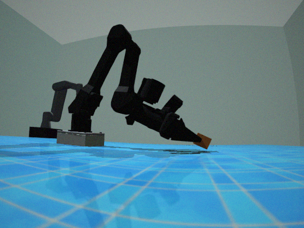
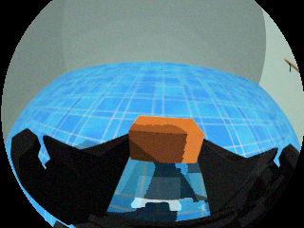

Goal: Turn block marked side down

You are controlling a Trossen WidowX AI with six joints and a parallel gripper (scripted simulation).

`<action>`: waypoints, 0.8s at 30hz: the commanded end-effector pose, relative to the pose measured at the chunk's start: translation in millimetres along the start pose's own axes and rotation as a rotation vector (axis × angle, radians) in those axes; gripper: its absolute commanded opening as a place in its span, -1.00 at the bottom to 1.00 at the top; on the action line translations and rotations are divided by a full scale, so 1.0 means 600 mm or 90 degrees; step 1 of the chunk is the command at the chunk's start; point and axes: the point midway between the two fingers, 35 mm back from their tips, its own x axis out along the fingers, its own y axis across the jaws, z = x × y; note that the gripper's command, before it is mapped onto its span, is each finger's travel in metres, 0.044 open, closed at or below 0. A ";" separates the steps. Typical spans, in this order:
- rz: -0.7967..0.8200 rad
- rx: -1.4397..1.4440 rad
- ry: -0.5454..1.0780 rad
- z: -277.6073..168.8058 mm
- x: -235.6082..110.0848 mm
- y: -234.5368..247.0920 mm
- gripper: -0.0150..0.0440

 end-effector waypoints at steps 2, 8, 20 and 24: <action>0.003 -0.003 -0.002 0.001 0.000 0.001 0.31; 0.003 -0.003 -0.002 0.001 0.000 0.001 0.84; 0.003 -0.003 -0.002 0.001 0.000 0.001 1.00; 0.003 -0.003 -0.002 0.001 0.000 0.001 1.00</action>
